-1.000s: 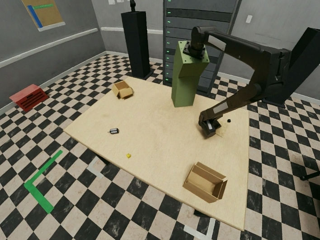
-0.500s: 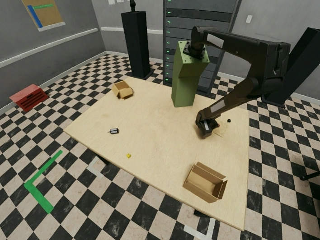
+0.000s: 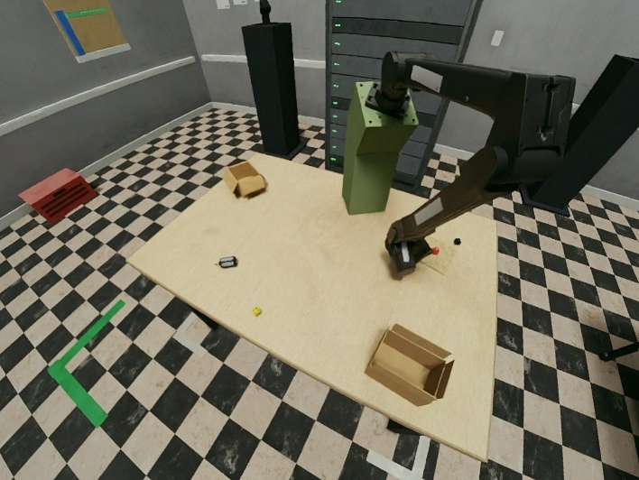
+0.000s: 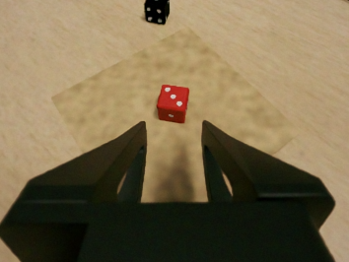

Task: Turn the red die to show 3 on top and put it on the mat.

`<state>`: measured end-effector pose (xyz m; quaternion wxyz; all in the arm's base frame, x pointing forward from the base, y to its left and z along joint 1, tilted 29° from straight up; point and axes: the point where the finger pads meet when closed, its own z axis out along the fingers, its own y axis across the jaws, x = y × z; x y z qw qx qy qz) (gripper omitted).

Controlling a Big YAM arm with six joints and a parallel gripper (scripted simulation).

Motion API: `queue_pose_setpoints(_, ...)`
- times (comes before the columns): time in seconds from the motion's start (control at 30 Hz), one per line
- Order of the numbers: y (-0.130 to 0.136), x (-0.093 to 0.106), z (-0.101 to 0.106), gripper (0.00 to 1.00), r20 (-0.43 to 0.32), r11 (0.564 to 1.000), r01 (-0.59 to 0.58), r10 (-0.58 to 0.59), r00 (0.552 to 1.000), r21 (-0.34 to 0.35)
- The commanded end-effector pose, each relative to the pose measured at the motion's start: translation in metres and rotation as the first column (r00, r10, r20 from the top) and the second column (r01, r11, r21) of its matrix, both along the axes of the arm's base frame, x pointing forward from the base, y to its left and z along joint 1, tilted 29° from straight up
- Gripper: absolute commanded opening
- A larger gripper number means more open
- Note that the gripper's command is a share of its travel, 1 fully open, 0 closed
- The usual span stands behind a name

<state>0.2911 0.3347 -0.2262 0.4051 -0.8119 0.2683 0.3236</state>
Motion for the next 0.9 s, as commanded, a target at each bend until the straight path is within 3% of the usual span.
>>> queue_pose_setpoints(0.0,-0.005,-0.015,0.009,0.34,-0.006,1.0,-0.019,0.019,1.0,-0.005)
queue_pose_setpoints(0.53,-0.018,-0.037,0.054,0.34,-0.005,1.0,-0.018,0.018,1.0,-0.006)
queue_pose_setpoints(0.77,-0.016,-0.038,0.05,0.34,-0.005,1.0,-0.024,0.024,1.0,-0.013)
queue_pose_setpoints(0.87,-0.015,-0.044,0.053,0.34,-0.013,0.998,-0.012,0.011,1.0,-0.064)
